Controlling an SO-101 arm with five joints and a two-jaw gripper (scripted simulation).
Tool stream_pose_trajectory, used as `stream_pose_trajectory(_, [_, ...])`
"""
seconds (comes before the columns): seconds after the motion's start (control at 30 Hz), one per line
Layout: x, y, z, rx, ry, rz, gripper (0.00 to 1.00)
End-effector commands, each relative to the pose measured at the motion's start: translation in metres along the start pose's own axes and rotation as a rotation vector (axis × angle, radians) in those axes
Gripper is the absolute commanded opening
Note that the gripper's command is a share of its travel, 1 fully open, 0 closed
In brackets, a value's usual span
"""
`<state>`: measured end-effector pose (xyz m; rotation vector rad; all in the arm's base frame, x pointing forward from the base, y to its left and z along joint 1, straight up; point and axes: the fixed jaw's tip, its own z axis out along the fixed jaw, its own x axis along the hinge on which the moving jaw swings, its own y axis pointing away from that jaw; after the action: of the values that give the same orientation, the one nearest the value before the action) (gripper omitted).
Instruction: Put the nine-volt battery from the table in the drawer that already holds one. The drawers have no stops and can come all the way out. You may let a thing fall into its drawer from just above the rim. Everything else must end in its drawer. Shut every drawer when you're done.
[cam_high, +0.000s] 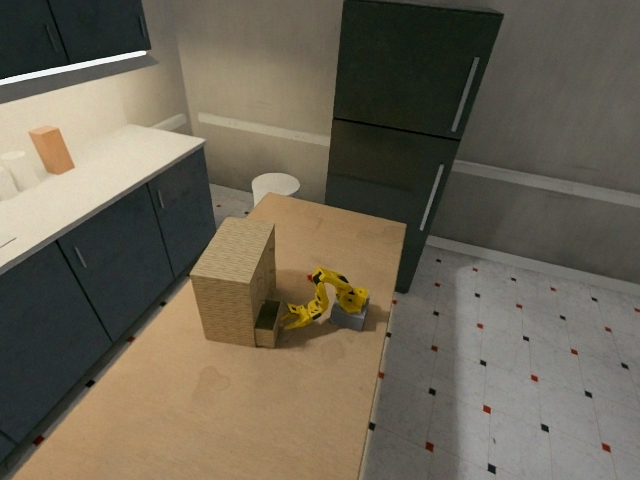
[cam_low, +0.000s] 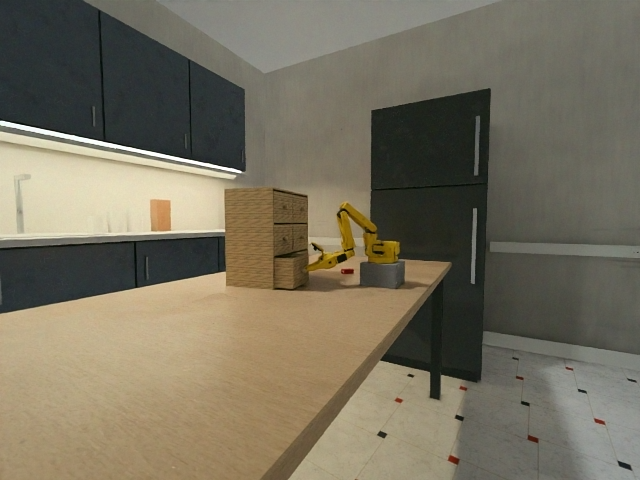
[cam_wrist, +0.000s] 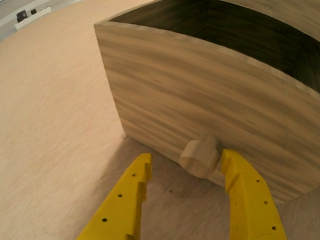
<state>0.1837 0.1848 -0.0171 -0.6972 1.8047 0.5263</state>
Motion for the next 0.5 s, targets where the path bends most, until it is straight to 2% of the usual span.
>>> stream_pose_trajectory(0.0, [0.0033, -0.0027, 0.0002, 0.010, 0.014, -0.005, 0.21])
stream_pose_trajectory(0.1, [0.0044, -0.0059, 0.0059, 0.021, 0.014, -0.001, 0.21])
stream_pose_trajectory(0.47, [0.0044, -0.0059, 0.0059, 0.021, 0.014, -0.001, 0.21])
